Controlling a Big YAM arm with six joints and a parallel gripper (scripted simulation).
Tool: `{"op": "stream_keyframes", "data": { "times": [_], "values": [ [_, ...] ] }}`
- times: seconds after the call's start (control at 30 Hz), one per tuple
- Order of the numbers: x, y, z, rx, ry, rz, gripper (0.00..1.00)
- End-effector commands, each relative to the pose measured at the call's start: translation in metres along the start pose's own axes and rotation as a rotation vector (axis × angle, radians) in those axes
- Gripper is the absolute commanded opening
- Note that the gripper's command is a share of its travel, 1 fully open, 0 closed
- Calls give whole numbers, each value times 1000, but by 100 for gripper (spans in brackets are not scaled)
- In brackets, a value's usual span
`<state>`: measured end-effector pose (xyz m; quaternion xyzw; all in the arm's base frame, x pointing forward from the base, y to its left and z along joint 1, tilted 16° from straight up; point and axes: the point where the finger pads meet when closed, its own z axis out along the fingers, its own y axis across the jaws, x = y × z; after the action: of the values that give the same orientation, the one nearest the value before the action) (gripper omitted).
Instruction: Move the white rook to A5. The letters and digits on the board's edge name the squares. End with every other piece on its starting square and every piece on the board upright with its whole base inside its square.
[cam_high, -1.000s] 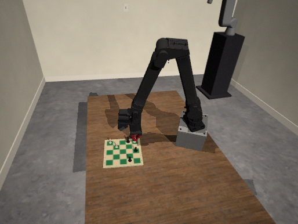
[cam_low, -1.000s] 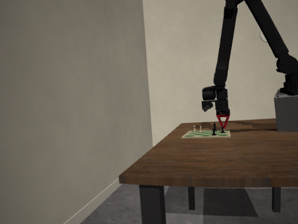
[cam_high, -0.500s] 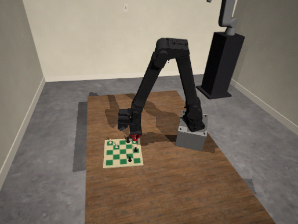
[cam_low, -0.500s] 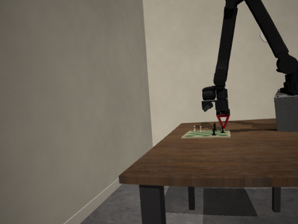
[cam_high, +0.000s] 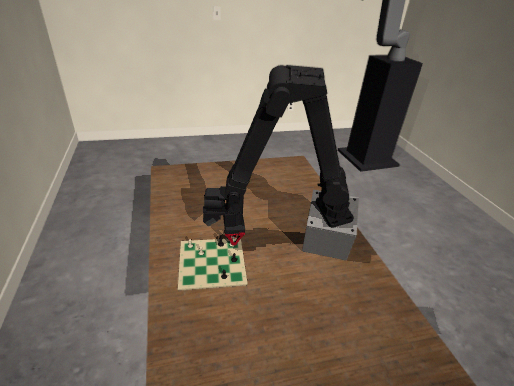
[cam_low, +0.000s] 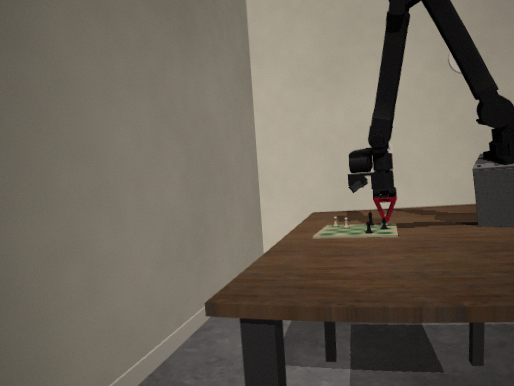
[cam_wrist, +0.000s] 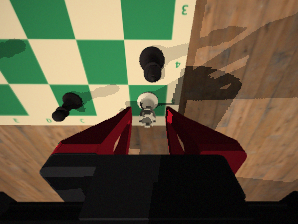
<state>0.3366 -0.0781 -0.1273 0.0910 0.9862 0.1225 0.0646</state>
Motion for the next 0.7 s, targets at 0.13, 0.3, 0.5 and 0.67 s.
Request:
{"op": "stream_keyframes", "data": {
  "times": [0.13, 0.3, 0.5, 0.67],
  "values": [
    [-5, 0, 5, 4, -9, -3, 36],
    [-4, 0, 4, 4, -9, -2, 36],
    [-3, -4, -20, 6, -16, 1, 36],
    [-8, -5, -35, 7, -24, -1, 36]
  ]
}}
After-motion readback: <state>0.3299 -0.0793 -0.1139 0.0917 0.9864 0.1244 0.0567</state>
